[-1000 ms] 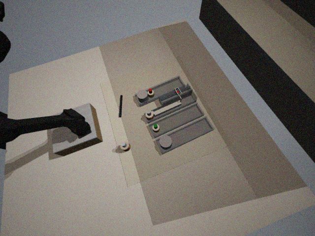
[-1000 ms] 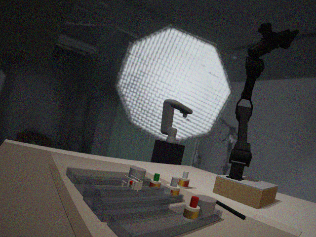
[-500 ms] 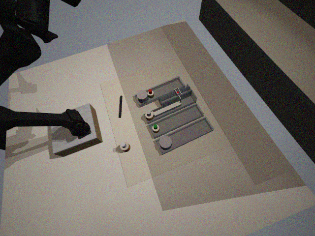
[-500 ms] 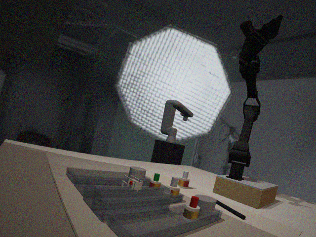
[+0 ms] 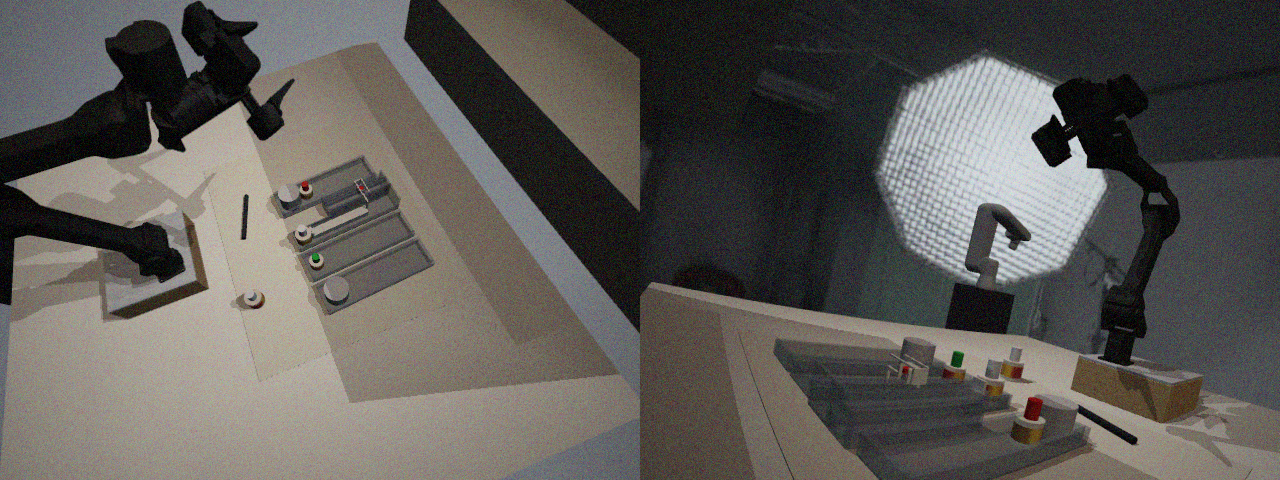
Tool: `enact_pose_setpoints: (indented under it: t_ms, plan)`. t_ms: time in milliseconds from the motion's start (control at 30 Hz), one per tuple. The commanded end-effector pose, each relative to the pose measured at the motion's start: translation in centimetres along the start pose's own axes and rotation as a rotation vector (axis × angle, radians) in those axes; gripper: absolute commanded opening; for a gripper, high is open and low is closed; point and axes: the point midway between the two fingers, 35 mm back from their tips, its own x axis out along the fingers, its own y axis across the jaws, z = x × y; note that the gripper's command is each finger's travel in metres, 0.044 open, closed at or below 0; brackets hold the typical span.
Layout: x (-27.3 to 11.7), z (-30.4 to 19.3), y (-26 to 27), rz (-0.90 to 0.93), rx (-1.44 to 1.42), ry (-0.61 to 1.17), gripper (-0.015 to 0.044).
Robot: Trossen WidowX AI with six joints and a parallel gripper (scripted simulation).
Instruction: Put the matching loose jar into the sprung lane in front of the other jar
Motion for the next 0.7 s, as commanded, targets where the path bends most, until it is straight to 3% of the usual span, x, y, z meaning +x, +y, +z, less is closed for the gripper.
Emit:
enact_pose_setpoints:
  t_ms: [0, 200, 400, 667]
  plan:
    - [-0.1, -1.4, -5.9, -0.189, -0.065, 0.052, 0.0440]
    - [-2.8, -4.7, -15.5, -0.494, -0.166, 0.218, 0.0440]
    - [-8.0, -9.1, -23.1, -0.733, -0.230, 0.479, 0.0440]
    - [-17.4, -16.5, -28.6, -0.870, -0.228, 0.951, 0.0440]
